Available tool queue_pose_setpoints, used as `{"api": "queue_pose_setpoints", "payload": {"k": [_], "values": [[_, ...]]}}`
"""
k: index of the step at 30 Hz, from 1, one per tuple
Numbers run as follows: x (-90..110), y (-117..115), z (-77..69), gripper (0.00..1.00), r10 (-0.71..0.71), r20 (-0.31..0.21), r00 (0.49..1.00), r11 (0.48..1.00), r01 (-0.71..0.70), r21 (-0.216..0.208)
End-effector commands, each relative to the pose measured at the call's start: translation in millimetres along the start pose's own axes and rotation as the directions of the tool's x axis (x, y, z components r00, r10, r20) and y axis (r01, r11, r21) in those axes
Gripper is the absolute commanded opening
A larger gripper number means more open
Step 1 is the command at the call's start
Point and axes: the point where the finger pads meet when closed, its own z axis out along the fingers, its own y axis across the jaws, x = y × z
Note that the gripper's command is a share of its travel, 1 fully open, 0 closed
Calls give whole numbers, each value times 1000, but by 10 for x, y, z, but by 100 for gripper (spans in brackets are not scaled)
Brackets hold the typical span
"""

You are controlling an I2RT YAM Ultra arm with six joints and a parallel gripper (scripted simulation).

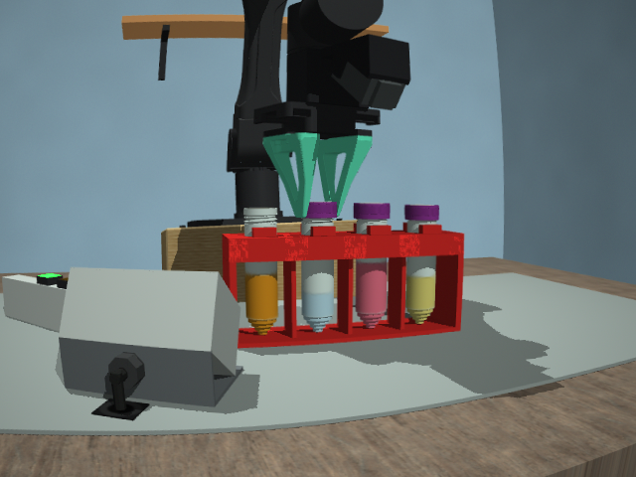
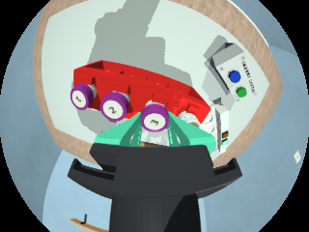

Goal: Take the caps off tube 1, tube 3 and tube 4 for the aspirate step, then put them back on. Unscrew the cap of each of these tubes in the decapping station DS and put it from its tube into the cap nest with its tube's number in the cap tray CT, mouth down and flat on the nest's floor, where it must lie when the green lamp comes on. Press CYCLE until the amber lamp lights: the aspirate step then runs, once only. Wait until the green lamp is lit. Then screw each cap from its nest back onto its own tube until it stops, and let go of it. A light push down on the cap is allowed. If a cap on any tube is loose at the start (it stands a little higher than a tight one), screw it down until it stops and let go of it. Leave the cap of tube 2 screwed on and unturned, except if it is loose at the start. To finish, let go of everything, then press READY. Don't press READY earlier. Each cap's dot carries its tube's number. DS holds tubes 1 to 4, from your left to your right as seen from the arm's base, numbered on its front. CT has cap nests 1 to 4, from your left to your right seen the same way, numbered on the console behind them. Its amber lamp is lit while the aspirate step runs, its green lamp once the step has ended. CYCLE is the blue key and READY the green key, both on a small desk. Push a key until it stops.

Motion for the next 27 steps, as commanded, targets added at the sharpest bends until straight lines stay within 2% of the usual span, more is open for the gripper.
{"api": "queue_pose_setpoints", "payload": {"k": [1,8,16,18,22,27], "values": [[-35,-16,-41,0,79,16,997,997,-79,3],[-35,-16,-37,0,307,16,951,952,-307,0],[-35,-17,-33,0,547,16,837,837,-547,-5],[-35,-17,-33,0,547,16,837,837,-547,-5],[-35,-16,-32,0,643,15,766,766,-643,-7],[-35,-16,-32,0,643,15,766,766,-643,-7]]}}
